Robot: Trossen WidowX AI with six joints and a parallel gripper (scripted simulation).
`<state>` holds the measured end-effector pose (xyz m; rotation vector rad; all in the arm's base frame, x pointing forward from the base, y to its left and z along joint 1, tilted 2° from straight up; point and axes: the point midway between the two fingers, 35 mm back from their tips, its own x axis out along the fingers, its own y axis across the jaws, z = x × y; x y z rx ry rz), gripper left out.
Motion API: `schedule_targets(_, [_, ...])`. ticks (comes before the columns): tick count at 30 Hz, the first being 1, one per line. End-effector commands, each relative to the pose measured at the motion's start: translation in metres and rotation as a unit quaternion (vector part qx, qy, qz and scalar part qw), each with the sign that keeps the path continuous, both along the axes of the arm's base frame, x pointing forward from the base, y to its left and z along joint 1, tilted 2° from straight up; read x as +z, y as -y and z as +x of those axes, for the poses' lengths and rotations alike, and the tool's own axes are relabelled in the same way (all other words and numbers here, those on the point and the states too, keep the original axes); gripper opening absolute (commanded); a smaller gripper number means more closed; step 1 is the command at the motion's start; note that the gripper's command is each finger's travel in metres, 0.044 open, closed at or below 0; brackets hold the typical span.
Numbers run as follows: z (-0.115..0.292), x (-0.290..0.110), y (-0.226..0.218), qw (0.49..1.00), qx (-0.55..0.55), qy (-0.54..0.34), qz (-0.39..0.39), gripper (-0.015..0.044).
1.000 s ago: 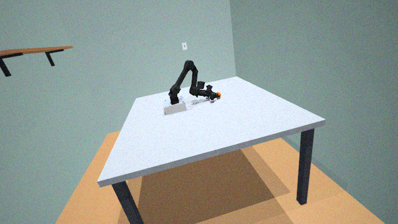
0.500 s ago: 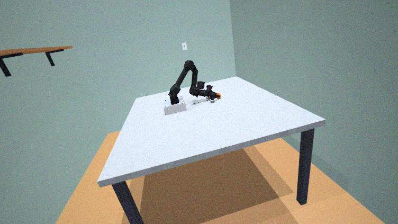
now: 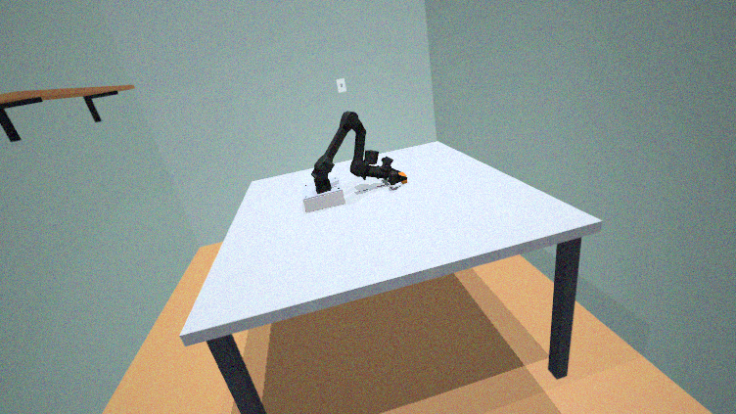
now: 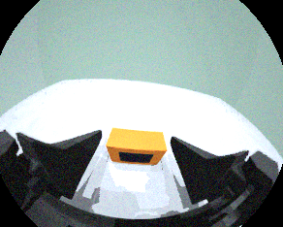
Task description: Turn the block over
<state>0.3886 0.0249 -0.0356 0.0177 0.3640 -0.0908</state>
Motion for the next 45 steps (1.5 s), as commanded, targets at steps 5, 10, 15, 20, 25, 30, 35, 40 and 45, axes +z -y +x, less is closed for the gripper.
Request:
schedule_targets(5, [0.000,0.000,0.000,1.000,0.000,0.000,-0.003,0.0440])
schedule_targets(10, [0.000,0.000,0.000,1.000,0.000,0.000,-0.003,0.0440])
schedule_targets(15, [0.000,0.000,0.000,1.000,0.000,0.000,-0.003,0.0440])
schedule_targets(20, [0.000,0.000,0.000,1.000,0.000,0.000,-0.003,0.0440])
schedule_targets(25, [0.013,0.002,-0.003,0.998,0.003,-0.064,0.002,0.0440])
schedule_targets(30, [0.017,0.020,-0.004,0.988,0.004,-0.157,0.010,0.0440])
schedule_targets(35, [0.003,0.049,-0.003,0.971,0.002,-0.240,0.019,0.0440])
schedule_targets(40, [-0.018,0.073,-0.002,0.956,-0.001,-0.294,0.025,0.0440])
schedule_targets(45, [-0.018,0.074,-0.002,0.955,-0.001,-0.295,0.026,0.0440])
